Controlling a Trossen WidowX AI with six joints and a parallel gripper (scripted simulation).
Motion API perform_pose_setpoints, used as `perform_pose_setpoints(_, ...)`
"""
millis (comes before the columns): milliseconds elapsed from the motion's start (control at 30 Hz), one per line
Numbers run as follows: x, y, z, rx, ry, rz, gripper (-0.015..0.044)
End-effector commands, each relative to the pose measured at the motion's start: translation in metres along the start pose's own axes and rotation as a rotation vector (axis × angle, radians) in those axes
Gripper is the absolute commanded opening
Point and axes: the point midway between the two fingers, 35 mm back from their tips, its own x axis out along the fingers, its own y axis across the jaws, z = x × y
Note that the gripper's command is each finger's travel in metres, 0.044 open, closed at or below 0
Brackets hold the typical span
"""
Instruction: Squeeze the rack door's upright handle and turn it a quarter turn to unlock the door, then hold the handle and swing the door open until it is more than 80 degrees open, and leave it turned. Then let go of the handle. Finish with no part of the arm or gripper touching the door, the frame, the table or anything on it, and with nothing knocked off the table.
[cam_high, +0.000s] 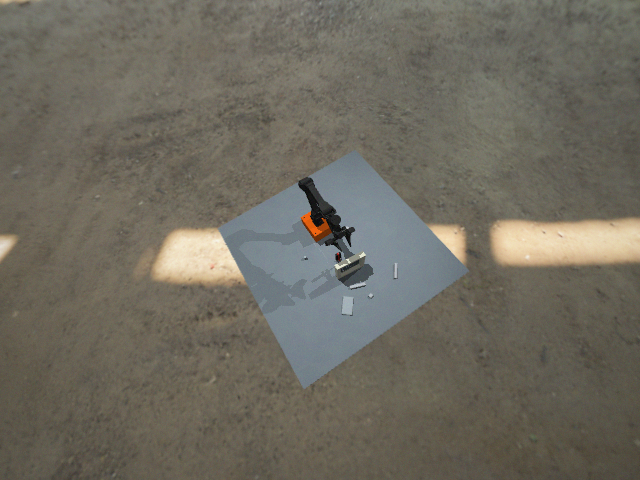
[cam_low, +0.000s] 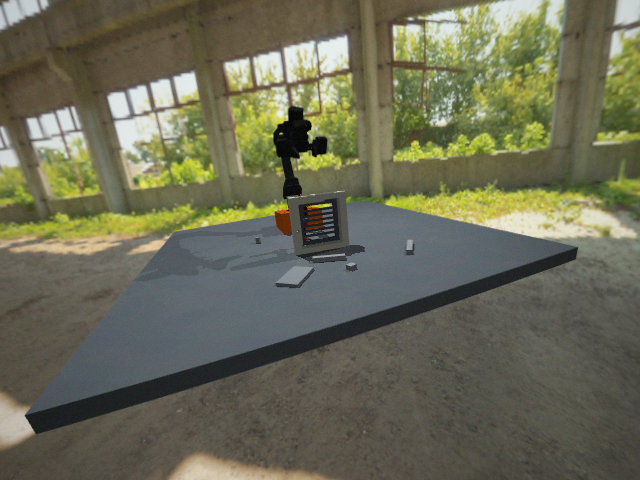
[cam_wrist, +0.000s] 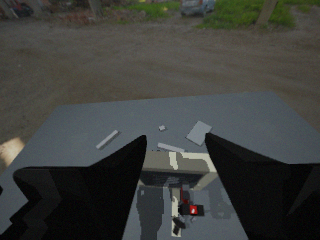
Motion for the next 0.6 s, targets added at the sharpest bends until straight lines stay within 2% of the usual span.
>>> perform_pose_setpoints(0, 0.008, -0.002, -0.007, -0.002, 0.093, -0.001, 0.028)
perform_pose_setpoints(567, 0.032, -0.016, -0.052, 0.02, 0.56, -0.016, 0.028)
